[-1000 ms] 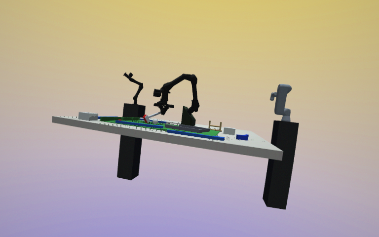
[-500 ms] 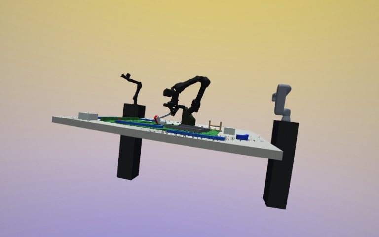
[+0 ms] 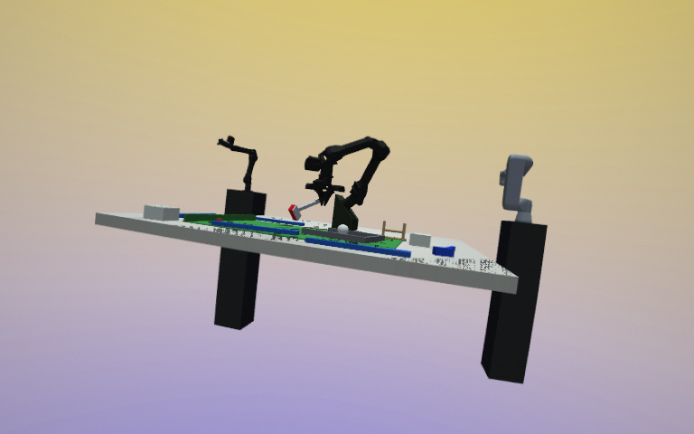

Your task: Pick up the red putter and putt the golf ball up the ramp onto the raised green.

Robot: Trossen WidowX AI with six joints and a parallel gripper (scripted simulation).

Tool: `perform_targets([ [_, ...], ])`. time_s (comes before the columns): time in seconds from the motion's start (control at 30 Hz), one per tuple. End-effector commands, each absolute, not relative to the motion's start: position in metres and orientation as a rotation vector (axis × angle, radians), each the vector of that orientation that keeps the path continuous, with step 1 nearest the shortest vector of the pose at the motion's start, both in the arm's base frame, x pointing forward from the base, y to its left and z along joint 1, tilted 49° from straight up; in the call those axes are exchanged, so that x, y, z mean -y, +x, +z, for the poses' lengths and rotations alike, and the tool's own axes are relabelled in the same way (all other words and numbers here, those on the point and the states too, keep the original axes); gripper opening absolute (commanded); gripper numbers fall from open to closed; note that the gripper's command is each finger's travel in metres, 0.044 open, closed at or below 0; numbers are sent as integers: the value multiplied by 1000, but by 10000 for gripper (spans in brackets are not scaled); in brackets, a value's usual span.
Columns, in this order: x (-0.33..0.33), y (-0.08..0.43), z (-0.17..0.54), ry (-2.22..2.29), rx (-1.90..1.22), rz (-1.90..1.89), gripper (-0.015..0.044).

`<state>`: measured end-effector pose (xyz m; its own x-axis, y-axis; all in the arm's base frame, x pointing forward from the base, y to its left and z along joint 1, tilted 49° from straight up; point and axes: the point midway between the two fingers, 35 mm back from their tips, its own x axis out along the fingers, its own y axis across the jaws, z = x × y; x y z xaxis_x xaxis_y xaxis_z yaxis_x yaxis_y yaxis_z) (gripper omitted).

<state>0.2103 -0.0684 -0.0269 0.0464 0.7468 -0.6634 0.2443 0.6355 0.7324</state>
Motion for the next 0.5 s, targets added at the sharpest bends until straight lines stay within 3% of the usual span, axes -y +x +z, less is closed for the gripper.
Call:
perform_targets([
  [0.0,85,212,-13,847,-1501,462,0],
  [0.47,80,210,-17,861,-1508,461,0],
])
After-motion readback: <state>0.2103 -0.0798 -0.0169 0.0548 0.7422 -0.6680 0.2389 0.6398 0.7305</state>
